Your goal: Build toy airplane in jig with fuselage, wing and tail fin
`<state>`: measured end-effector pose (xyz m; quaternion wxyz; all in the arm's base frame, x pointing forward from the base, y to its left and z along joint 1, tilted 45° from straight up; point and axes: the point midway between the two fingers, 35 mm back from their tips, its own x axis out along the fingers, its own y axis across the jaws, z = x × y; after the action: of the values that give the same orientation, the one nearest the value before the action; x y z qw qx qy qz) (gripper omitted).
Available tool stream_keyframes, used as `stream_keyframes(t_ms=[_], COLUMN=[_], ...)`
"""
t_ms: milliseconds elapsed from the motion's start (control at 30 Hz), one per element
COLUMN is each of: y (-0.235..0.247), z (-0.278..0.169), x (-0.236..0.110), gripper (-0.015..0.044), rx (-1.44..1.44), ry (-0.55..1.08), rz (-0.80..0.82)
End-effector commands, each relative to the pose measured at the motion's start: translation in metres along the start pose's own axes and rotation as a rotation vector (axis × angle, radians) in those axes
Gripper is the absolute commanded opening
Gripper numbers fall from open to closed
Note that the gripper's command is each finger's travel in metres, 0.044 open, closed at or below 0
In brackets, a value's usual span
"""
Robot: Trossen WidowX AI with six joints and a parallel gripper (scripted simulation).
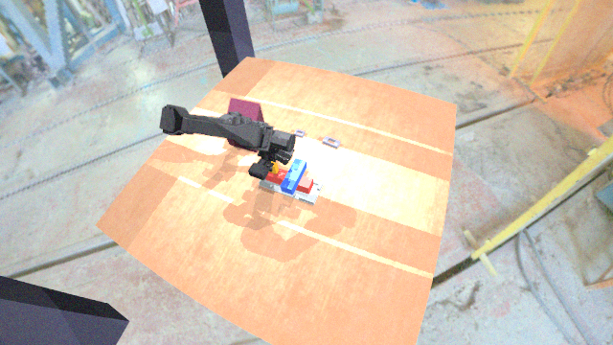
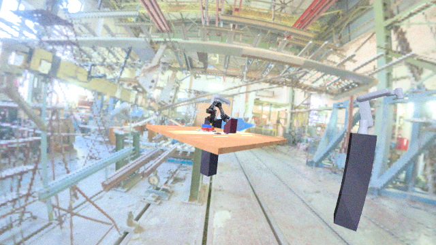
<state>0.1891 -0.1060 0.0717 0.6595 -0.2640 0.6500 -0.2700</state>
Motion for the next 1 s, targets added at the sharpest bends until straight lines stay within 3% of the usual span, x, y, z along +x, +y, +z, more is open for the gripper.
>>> stream_keyframes(t_ms=[0, 400, 733, 967], y=[-0.0001, 0.0001, 0.0001, 0.0004], z=[-0.0011, -0.0002, -0.0002, 0.0003], x=[0.0024, 0.0010, 0.0010, -0.0010], gripper=[0.0065, 0.0000, 0.0260, 0.0260], rx=[-0.006, -0.001, -0.001, -0.001], ry=[0.002, 0.000, 0.000, 0.000], rz=[-0.006, 0.000, 0.000, 0.001])
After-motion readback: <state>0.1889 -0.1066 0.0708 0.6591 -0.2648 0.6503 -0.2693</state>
